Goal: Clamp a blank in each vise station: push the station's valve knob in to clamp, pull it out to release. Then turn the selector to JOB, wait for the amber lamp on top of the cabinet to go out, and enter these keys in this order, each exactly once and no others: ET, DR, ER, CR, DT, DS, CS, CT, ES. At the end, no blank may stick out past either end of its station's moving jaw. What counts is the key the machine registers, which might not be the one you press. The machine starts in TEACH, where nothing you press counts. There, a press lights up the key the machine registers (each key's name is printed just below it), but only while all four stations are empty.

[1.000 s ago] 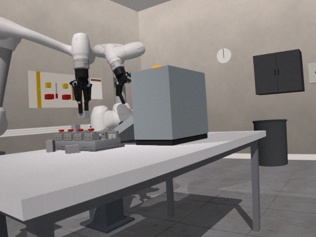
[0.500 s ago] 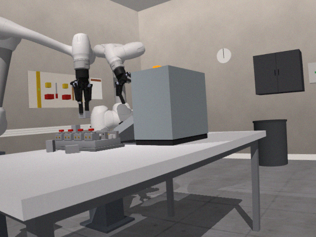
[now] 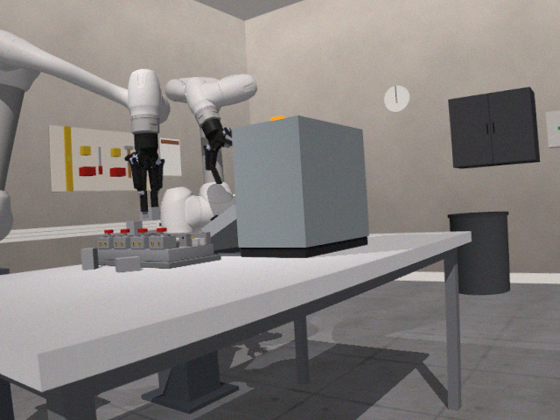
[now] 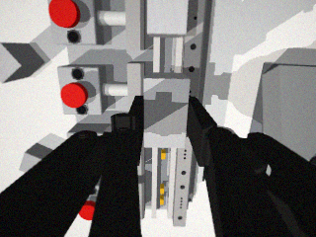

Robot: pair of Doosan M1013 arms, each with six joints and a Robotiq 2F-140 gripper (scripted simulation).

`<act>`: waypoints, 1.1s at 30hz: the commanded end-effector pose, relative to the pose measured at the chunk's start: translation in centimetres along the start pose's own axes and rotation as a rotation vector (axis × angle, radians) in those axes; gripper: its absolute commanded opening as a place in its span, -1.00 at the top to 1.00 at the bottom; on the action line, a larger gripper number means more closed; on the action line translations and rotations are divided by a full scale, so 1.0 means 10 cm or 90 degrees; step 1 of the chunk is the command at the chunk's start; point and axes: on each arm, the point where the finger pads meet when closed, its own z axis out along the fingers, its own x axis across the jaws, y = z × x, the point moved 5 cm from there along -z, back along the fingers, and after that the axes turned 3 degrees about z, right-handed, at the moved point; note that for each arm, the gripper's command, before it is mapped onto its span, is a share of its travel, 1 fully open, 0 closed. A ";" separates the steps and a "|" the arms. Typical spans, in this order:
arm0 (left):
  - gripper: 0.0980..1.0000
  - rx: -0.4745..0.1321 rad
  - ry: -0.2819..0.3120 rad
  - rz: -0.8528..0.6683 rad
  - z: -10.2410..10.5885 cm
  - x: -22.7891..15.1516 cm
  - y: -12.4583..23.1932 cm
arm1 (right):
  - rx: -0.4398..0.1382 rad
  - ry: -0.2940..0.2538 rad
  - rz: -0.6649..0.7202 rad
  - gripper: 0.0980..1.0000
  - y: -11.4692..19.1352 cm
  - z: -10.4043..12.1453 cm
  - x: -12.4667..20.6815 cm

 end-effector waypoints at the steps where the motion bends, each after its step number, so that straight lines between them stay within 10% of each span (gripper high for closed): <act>1: -1.00 0.000 0.001 0.000 0.00 0.00 0.00 | -0.001 0.002 0.000 1.00 0.00 0.02 0.00; 33: -1.00 0.000 0.001 0.000 0.00 0.00 0.00 | -0.001 0.001 0.000 1.00 0.01 0.42 0.01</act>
